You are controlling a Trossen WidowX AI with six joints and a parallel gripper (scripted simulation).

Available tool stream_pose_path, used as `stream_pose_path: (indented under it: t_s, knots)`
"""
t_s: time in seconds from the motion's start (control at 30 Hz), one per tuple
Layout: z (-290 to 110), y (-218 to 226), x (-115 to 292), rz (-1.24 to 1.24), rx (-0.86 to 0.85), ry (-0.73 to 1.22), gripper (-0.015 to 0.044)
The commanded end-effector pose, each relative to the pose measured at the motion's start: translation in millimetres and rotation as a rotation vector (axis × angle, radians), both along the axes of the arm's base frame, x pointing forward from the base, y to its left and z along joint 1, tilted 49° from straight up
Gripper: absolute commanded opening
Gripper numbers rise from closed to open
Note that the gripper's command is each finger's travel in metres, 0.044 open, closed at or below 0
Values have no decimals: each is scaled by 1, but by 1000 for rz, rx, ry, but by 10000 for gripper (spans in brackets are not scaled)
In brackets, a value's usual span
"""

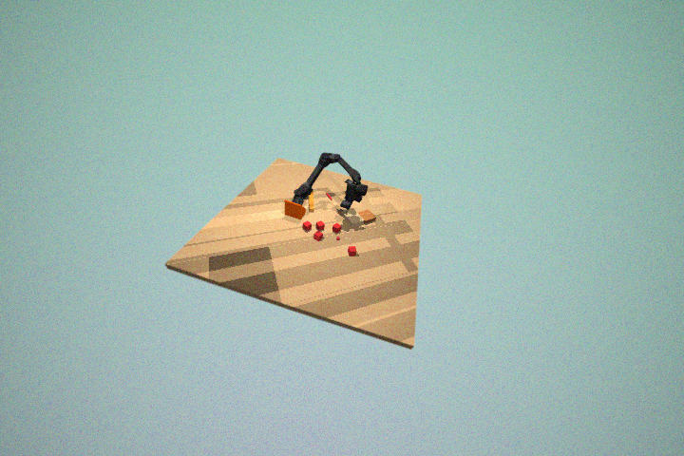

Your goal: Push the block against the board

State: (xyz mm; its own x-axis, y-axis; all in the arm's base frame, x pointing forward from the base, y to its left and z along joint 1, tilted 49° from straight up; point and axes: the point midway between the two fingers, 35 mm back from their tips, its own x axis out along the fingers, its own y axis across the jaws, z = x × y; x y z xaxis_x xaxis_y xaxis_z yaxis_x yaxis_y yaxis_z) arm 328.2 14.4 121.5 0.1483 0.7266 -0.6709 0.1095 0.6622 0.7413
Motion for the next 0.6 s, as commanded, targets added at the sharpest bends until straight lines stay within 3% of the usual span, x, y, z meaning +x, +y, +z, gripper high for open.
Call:
stream_pose_path:
  t_s: [0.0,0.3,0.57]
  knots:
    - [14,14,-5,-92,29,104,0]
    - [41,40,-18,-287,82,328,0]
    - [41,43,-18,-302,86,345,0]
